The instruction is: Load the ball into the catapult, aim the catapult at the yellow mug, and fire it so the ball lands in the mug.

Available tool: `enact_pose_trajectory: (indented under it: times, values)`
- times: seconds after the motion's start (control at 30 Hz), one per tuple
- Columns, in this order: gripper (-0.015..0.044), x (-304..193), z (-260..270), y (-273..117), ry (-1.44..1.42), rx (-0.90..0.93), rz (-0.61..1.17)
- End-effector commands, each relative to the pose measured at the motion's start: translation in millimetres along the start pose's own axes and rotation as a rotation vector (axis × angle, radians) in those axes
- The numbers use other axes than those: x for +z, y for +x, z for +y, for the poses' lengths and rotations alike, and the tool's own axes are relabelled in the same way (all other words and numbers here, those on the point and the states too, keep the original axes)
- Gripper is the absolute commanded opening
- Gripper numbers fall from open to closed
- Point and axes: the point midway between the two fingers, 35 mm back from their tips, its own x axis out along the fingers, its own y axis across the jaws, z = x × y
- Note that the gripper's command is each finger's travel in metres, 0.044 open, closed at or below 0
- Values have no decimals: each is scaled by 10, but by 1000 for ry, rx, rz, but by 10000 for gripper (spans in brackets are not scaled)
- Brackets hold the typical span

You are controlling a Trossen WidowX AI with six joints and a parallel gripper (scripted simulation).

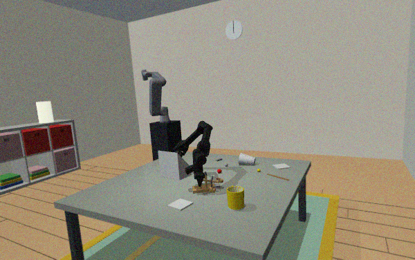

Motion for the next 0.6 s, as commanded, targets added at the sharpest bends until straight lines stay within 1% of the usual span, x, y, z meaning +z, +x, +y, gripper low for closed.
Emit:
enact_pose_trajectory:
  times: [0.0, 0.07, 0.1, 0.27, 0.57]
  values:
    - [59, -3, 11, -112, -2, 2, -1]
    - [6, 1, 11, -391, 0, 2, -2]
    - [0, 4, 7, -475, 0, 2, -2]
    - [0, 5, 5, -503, -22, 2, -2]
    - [0, 5, 15, -494, -321, 1, -1]
